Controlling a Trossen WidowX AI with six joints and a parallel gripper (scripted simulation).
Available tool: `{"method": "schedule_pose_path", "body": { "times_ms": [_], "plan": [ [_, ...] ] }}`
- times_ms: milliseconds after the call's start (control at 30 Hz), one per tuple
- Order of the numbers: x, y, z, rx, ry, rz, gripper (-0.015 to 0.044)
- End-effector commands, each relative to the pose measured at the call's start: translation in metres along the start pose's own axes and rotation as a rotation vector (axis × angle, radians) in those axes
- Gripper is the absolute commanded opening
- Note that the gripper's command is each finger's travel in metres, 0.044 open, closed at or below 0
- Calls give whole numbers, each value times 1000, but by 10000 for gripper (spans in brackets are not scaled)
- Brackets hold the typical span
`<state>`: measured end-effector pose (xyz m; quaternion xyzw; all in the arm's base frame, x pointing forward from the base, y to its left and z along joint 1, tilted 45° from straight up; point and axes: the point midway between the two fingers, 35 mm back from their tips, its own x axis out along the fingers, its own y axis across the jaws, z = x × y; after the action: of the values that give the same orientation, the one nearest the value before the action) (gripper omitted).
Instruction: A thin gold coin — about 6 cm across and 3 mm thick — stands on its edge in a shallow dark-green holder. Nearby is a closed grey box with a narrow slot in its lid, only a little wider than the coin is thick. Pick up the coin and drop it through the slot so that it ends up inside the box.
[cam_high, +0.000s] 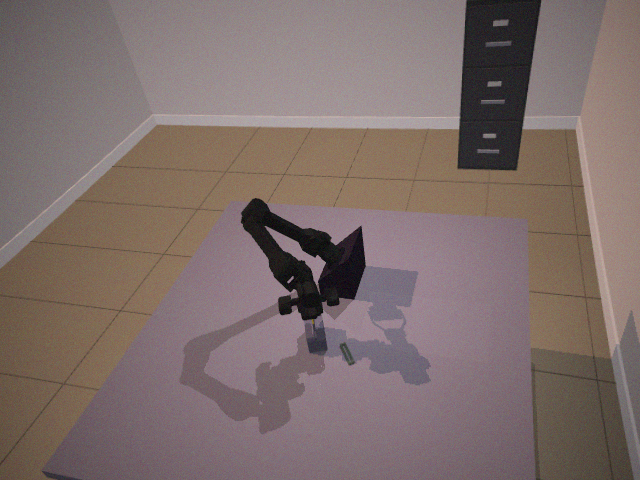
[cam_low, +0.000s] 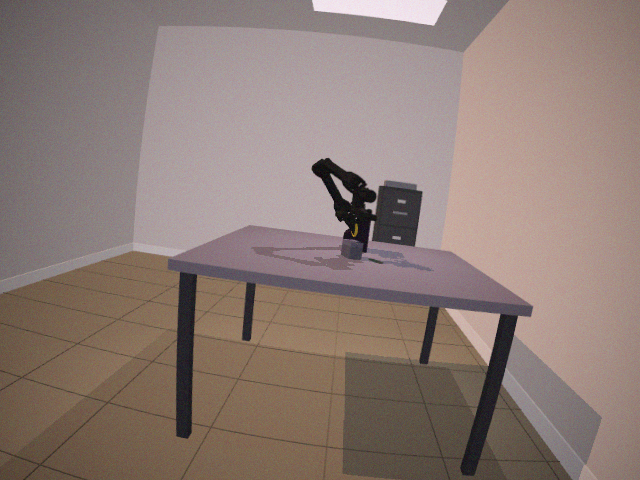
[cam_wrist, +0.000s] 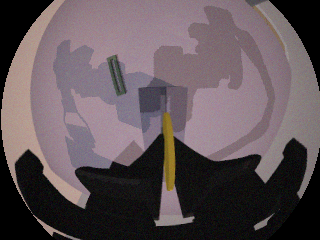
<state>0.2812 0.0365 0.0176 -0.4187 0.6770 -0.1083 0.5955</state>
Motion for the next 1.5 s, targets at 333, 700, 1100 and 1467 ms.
{"method": "schedule_pose_path", "body": {
  "times_ms": [333, 700, 1100, 1467],
  "plan": [
    [5, -1, 0, -8, -1, 0, 0],
    [10, -1, -1, -12, -1, -1, 0],
    [16, -1, 0, -10, -1, -1, 0],
    [17, -1, 0, -3, -1, 4, 105]
  ]
}}
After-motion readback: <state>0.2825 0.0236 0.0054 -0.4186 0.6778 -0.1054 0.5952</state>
